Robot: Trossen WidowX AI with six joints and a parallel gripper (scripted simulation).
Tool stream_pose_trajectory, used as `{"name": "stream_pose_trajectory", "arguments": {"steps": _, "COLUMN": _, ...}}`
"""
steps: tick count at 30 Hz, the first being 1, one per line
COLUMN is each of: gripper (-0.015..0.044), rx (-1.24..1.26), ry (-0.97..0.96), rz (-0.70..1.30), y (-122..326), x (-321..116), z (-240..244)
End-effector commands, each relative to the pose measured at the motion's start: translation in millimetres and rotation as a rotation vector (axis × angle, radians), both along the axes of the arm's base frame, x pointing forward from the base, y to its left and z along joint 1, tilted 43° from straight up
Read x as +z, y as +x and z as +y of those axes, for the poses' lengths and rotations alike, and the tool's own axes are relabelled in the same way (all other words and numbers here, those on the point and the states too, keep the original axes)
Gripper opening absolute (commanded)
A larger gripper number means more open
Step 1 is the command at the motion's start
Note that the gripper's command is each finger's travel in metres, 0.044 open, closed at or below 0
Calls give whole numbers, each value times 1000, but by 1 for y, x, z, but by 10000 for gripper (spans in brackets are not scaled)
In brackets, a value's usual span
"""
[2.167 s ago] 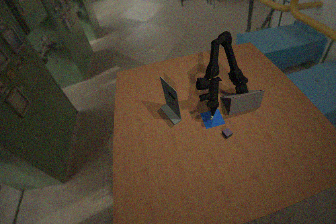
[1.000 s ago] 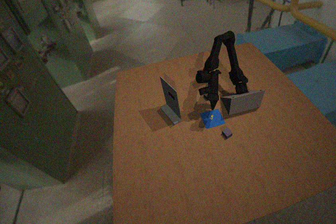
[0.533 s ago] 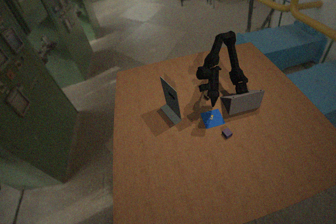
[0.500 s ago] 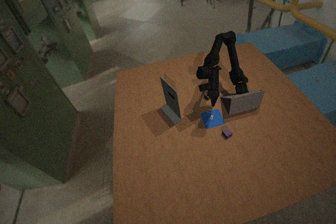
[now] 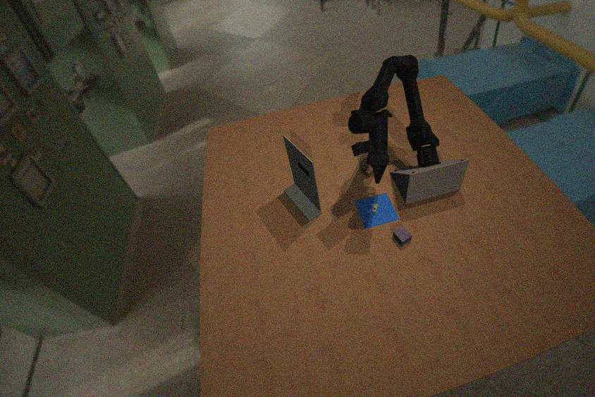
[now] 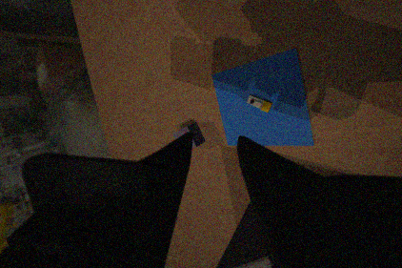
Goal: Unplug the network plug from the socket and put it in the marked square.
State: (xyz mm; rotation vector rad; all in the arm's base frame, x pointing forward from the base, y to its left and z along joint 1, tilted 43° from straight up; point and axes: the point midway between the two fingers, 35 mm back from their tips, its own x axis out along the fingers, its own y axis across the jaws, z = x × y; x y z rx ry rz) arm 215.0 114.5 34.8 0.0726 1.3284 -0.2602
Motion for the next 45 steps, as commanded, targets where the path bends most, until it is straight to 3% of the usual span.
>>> {"name": "stream_pose_trajectory", "arguments": {"steps": 1, "gripper": 156, "rx": -3, "ry": -1, "rz": 0, "y": 1, "x": 8, "z": 8}}
{"name": "stream_pose_trajectory", "arguments": {"steps": 28, "gripper": 156, "rx": -6, "ry": -1, "rz": -3, "y": -7, "x": 71, "z": 63}}
{"name": "stream_pose_trajectory", "arguments": {"steps": 39, "gripper": 440, "rx": -6, "ry": -1, "rz": -3, "y": -7, "x": 71, "z": 63}}
{"name": "stream_pose_trajectory", "arguments": {"steps": 45, "gripper": 440, "rx": -6, "ry": -1, "rz": -3, "y": -7, "x": 71, "z": 63}}
